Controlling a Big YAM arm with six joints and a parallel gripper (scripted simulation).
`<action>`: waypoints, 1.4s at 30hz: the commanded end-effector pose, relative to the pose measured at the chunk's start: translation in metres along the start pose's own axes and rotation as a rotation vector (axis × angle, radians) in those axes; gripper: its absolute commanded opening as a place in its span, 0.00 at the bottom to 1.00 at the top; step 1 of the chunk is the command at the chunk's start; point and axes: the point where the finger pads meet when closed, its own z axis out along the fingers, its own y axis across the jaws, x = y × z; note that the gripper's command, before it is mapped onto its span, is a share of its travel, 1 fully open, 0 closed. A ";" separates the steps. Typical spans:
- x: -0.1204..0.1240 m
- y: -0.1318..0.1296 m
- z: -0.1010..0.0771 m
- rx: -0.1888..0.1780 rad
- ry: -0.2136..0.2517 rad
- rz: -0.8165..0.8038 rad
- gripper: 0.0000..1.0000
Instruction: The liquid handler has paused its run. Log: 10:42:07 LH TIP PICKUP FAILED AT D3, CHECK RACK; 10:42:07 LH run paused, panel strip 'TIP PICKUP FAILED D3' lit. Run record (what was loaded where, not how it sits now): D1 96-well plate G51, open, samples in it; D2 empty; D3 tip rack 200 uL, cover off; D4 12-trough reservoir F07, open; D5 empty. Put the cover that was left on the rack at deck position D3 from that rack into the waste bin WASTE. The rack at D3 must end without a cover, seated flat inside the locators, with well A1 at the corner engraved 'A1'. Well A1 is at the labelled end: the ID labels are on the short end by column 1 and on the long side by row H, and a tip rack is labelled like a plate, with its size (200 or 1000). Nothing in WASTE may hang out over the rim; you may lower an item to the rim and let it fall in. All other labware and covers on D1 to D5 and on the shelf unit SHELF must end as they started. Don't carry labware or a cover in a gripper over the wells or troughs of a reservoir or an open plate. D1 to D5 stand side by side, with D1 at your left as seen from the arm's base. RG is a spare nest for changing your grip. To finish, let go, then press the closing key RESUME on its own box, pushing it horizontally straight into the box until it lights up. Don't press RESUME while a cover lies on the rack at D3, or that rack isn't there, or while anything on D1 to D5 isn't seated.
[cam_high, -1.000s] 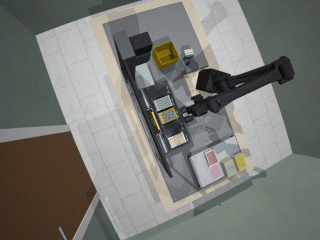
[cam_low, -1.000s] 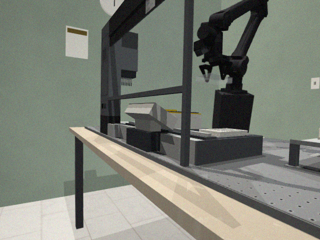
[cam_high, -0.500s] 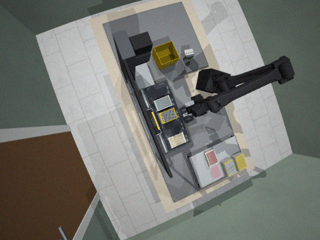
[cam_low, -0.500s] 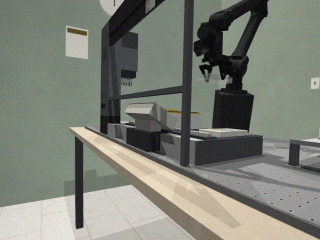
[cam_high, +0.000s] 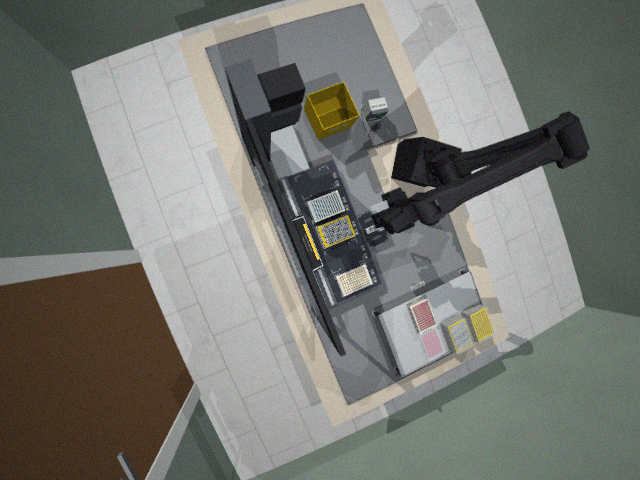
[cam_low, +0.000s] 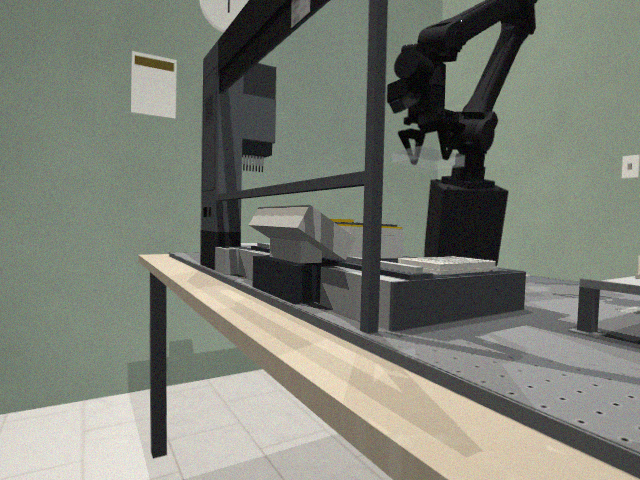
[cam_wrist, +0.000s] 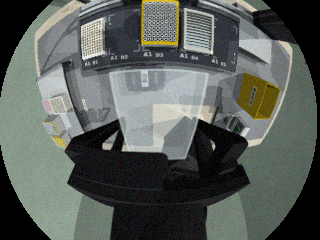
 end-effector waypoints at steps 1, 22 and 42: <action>0.000 -0.001 -0.003 0.007 0.005 0.022 0.00; 0.000 0.000 -0.003 0.007 0.005 -0.051 0.00; 0.000 0.000 -0.003 0.007 0.005 -0.050 0.00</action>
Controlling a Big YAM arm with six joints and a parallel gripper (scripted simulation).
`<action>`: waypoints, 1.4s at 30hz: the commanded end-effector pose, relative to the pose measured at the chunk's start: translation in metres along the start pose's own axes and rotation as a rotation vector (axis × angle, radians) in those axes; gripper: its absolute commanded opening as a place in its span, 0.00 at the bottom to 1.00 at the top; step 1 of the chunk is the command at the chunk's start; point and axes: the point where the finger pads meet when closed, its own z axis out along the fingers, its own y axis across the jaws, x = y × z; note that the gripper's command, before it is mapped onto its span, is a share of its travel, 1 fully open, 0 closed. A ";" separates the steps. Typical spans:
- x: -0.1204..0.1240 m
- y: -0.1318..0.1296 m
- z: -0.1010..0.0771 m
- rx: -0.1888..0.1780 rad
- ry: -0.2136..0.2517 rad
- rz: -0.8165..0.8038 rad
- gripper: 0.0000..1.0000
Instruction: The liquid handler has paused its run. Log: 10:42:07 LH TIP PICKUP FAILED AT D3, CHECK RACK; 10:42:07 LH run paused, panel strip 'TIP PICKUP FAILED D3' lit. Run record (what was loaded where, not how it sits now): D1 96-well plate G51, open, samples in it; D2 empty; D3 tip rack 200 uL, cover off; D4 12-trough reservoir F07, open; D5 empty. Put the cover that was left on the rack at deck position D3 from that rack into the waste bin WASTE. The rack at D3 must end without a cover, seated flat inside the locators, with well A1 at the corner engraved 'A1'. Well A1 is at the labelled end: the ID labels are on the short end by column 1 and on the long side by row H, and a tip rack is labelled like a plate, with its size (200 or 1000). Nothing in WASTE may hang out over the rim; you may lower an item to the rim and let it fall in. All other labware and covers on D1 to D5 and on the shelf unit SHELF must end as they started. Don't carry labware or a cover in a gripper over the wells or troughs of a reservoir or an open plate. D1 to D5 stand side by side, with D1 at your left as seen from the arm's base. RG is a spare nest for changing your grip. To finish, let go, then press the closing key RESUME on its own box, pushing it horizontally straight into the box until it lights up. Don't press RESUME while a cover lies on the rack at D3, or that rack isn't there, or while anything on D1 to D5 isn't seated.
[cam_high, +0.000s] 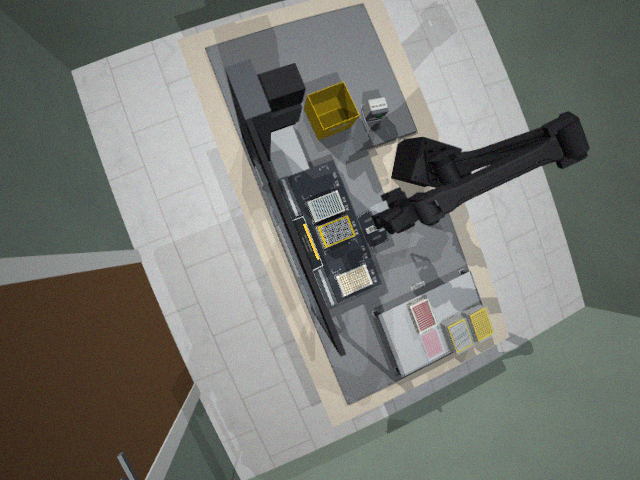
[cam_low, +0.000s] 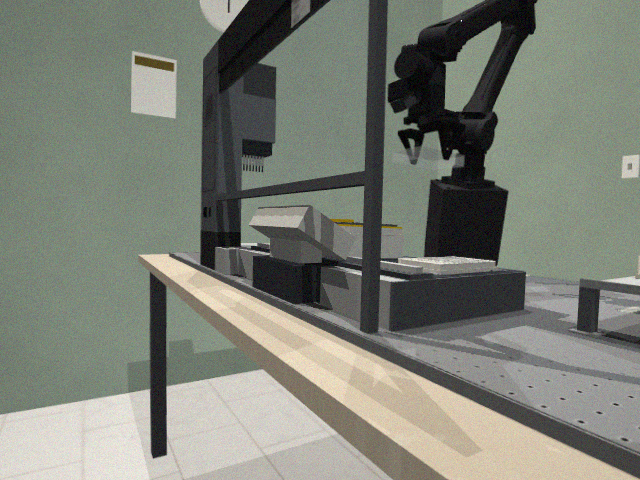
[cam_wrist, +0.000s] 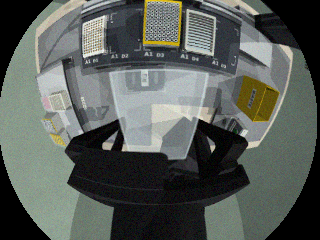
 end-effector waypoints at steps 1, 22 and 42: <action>0.000 0.000 -0.003 0.007 0.006 -0.020 0.00; 0.007 -0.068 0.001 0.001 0.022 0.047 0.00; 0.007 -0.089 0.000 0.000 0.018 0.034 0.00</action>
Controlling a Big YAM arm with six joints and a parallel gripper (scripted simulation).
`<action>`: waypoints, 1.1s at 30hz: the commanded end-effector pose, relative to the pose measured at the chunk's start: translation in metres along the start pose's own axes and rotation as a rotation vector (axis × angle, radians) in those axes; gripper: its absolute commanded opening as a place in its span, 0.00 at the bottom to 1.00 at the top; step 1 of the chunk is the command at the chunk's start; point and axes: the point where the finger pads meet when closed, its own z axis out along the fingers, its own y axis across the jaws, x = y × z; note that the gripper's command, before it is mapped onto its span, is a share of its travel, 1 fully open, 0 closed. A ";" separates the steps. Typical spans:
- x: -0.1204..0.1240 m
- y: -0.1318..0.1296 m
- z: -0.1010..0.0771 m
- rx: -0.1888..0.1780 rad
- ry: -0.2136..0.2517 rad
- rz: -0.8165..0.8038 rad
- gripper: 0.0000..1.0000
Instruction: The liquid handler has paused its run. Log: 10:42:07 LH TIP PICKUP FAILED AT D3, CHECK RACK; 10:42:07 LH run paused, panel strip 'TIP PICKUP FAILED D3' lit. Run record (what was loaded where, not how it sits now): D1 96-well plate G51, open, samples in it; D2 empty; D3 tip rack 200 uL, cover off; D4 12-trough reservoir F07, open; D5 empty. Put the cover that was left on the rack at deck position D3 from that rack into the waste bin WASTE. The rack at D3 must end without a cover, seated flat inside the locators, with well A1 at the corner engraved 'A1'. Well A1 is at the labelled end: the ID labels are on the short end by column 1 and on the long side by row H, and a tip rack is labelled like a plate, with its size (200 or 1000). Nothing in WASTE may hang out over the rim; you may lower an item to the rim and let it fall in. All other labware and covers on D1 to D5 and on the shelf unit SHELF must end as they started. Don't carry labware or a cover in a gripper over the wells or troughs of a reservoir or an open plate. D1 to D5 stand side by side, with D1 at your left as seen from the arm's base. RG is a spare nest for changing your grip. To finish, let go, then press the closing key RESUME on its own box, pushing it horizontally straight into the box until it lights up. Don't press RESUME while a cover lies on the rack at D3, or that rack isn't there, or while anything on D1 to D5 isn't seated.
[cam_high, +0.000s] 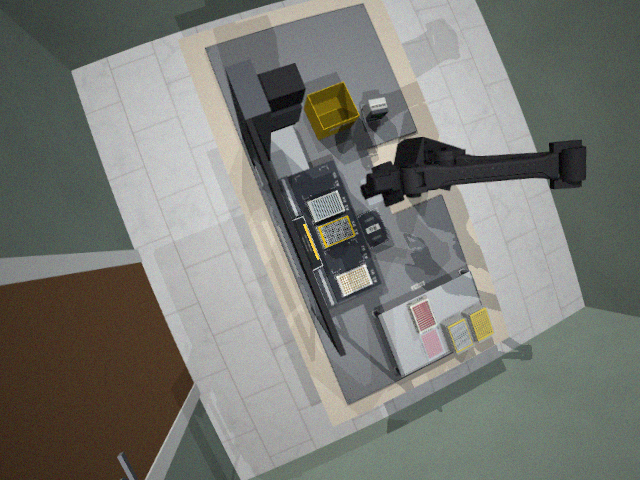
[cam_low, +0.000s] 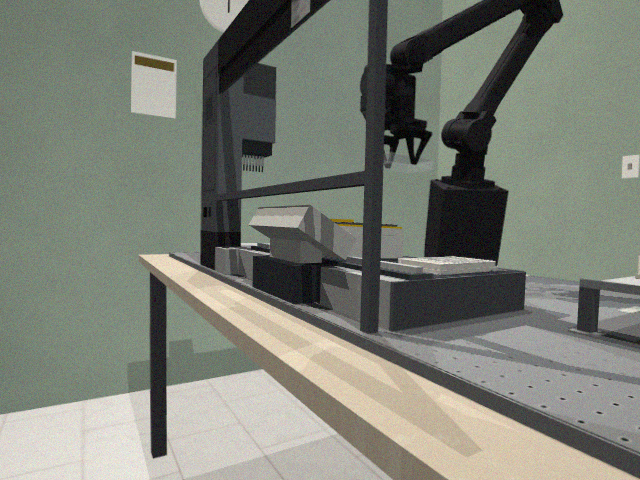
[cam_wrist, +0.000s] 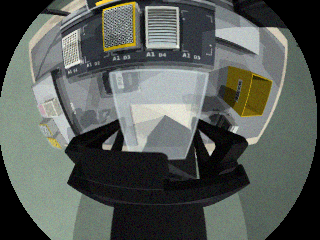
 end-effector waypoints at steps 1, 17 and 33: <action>0.004 0.001 0.001 -0.009 0.019 -0.020 0.00; 0.004 0.001 0.001 -0.009 0.019 -0.020 0.00; -0.021 -0.030 -0.014 0.006 -0.035 -0.021 0.00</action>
